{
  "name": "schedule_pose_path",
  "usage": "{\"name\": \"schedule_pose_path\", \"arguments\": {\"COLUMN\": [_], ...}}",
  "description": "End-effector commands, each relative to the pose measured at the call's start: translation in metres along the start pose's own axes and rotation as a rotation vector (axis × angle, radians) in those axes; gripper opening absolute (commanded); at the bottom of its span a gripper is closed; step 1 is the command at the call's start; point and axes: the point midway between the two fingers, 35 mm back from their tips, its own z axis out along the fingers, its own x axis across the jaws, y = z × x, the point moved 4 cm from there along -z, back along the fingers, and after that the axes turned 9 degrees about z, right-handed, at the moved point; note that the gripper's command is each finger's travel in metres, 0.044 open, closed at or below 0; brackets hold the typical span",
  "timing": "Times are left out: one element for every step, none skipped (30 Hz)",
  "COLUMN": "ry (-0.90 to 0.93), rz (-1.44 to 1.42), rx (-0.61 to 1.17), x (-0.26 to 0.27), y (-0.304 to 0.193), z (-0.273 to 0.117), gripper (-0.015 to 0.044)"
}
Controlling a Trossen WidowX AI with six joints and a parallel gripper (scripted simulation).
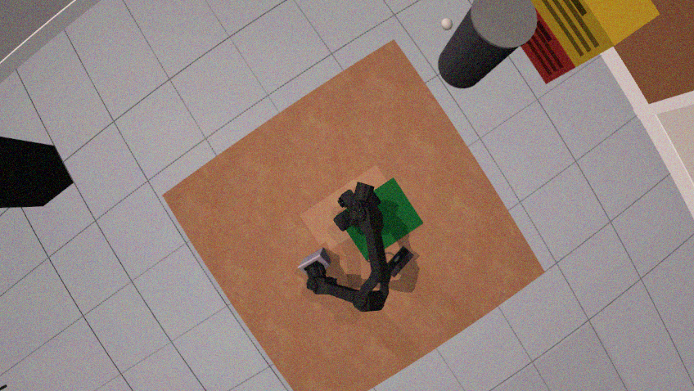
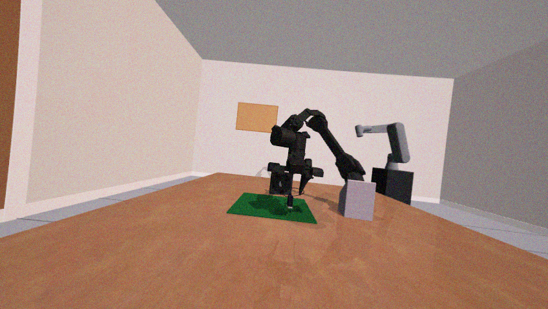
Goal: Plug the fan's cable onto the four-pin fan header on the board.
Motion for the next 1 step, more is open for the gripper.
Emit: {"name": "schedule_pose_path", "arguments": {"ry": [0.009], "rz": [0.003], "rx": [0.008], "x": [0.0097], "y": [0.0331], "z": [0.0038], "gripper": [0.0260]}}
